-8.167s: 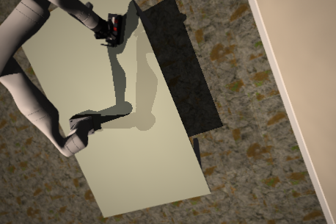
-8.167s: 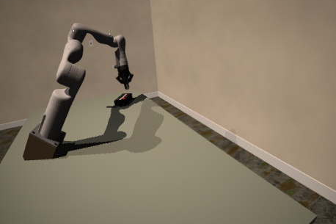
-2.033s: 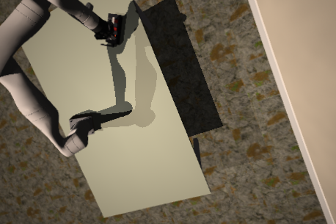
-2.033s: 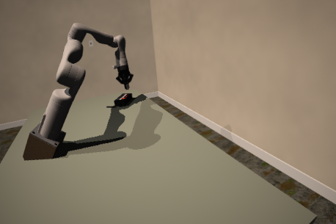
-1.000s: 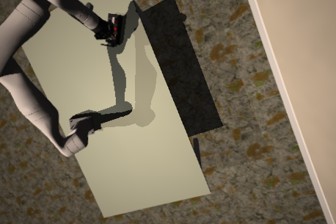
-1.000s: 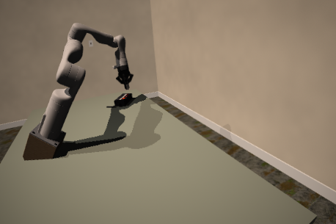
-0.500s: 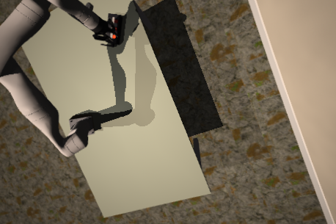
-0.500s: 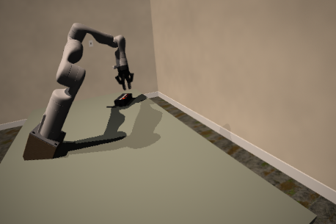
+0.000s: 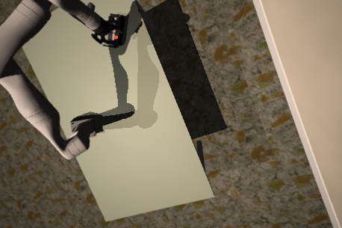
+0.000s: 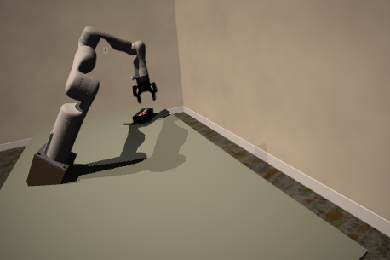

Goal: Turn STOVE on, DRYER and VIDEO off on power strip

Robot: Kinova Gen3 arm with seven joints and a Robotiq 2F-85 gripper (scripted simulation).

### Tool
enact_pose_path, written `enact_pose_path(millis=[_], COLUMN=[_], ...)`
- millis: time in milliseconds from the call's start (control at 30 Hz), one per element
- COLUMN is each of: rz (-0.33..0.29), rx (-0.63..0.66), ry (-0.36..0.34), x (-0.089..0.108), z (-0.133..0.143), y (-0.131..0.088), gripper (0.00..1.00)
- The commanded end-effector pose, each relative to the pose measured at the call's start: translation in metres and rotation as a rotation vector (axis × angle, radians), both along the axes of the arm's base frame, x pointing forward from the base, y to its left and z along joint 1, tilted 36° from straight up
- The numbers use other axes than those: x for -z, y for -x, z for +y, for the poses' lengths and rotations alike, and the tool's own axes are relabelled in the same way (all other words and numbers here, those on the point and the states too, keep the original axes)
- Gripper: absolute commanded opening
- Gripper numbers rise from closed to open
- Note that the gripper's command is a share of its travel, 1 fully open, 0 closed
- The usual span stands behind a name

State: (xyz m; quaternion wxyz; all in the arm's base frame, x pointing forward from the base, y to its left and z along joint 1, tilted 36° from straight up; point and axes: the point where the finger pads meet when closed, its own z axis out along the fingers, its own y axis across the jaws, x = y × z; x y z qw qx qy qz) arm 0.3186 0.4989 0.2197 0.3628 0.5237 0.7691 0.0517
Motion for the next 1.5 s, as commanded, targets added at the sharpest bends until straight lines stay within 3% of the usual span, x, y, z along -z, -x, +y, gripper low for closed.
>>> enact_pose_path(millis=[0,567,600,767,800,1467], rz=[0.0,0.025,0.049,0.049,0.074,0.128], rx=[-0.001,-0.03,-0.058,-0.058,-0.09,-0.165], ry=[-0.001,-0.022,-0.042,-0.042,-0.066,-0.127], x=[-0.001,0.003,0.007,0.007,0.011,0.019], z=[0.001,0.005,0.01,0.01,0.016,0.03], y=[0.001,0.0,0.0,0.0,0.0,0.0], gripper=[1.0,1.0,1.0,1.0,1.0,1.0])
